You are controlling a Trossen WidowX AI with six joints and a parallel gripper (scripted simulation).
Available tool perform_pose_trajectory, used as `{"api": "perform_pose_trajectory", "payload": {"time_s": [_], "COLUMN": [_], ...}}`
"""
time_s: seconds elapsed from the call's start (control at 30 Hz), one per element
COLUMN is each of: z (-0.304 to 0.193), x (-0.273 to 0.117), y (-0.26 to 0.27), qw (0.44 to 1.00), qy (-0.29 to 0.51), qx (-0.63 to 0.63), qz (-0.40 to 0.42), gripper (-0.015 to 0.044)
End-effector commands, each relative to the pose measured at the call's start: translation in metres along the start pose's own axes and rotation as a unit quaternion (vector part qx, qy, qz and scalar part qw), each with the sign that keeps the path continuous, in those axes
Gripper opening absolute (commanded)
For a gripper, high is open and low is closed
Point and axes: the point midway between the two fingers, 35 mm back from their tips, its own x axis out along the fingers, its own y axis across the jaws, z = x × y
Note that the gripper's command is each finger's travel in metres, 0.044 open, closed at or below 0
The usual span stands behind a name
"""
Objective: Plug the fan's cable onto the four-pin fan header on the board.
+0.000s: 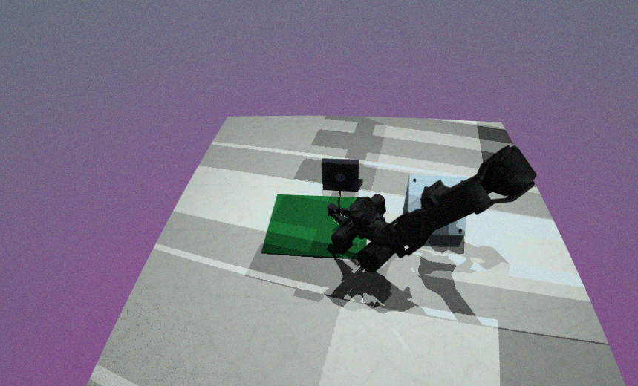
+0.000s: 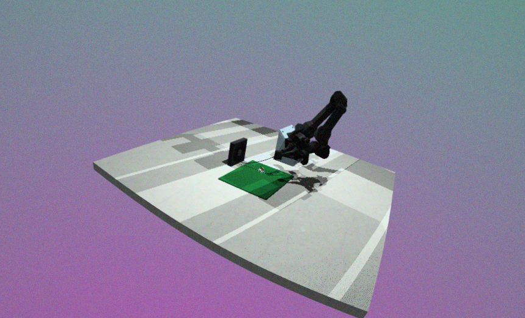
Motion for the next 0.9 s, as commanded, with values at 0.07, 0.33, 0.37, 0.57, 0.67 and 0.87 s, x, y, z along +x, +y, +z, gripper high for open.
{"api": "perform_pose_trajectory", "payload": {"time_s": [0.07, 0.33, 0.37, 0.57, 0.67, 0.87], "z": [-0.005, -0.011, -0.012, -0.017, -0.02, -0.026], "x": [0.0, -0.002, -0.002, -0.002, -0.003, -0.003], "y": [0.0, 0.001, 0.001, 0.001, 0.001, 0.001], "qw": [1.0, 1.0, 1.0, 1.0, 1.0, 1.0], "qy": [-0.003, -0.002, -0.002, -0.002, -0.002, -0.002], "qx": [0.001, 0.002, 0.002, 0.002, 0.002, 0.002], "qz": [-0.001, -0.001, -0.001, -0.002, -0.002, -0.002], "gripper": [0.0, 0.0, 0.0, 0.0, 0.0, 0.0]}}
